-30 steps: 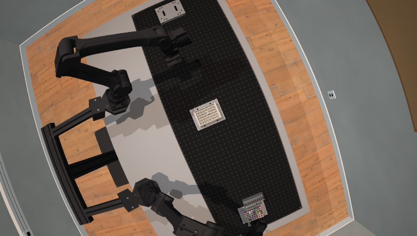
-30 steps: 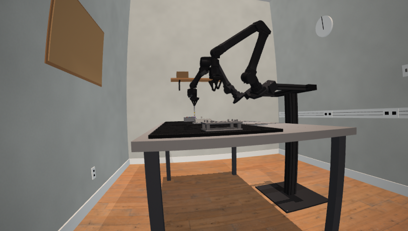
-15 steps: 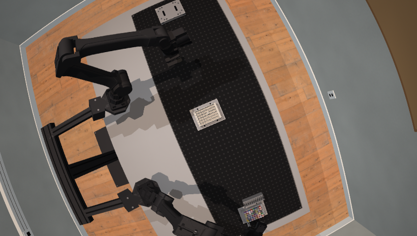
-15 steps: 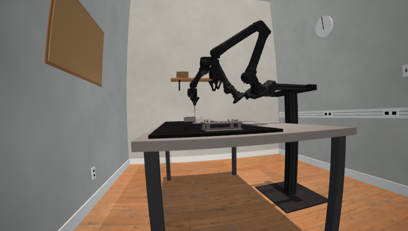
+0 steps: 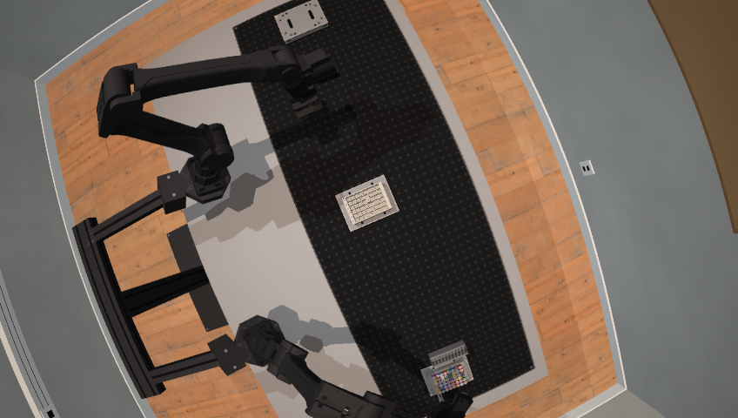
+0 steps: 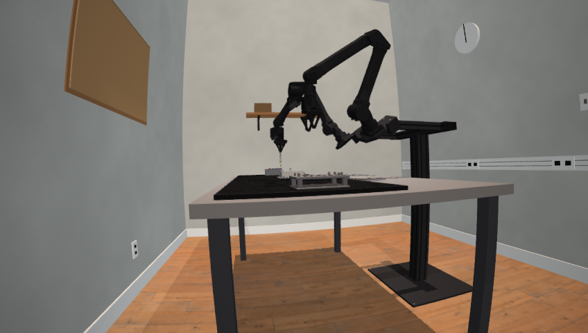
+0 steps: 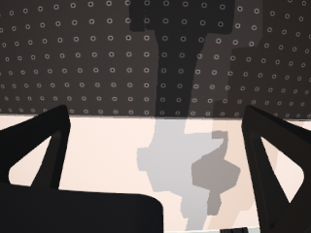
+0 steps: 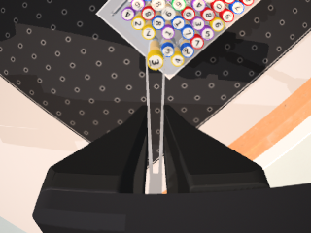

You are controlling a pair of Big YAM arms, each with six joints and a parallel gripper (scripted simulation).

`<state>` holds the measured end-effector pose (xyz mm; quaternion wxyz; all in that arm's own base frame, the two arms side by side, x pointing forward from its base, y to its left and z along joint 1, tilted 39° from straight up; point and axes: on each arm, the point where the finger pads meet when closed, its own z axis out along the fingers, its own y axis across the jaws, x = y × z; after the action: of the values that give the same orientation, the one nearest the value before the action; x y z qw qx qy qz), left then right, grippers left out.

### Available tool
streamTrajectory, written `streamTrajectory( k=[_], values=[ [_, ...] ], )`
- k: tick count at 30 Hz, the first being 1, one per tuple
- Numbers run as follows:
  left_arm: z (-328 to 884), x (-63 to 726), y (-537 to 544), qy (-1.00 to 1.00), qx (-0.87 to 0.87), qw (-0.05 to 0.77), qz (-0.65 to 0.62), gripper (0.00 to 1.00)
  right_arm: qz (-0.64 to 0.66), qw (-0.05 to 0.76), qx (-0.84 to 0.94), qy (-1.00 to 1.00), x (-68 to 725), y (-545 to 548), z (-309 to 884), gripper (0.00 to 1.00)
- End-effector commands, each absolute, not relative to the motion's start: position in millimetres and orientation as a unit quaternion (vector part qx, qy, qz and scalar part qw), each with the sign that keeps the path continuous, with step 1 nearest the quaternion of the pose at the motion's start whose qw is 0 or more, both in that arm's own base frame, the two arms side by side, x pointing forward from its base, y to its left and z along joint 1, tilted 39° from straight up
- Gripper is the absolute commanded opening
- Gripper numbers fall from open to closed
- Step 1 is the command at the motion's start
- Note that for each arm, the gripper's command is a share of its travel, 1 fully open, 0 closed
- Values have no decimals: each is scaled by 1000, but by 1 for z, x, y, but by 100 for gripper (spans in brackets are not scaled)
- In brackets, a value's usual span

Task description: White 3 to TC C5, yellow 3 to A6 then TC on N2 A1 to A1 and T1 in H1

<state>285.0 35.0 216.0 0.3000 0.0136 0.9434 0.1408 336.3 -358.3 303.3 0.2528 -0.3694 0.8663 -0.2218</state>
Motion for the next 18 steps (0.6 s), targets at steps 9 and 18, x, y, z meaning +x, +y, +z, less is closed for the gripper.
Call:
streamTrajectory(
  k=[9,18],
  values=[
    [229,290,34,939,19,313,141,100,-233,254,-376,860,346,-366,310,9],
    [229,290,34,939,19,313,141,100,-234,254,-377,860,346,-366,310,9]
  ],
)
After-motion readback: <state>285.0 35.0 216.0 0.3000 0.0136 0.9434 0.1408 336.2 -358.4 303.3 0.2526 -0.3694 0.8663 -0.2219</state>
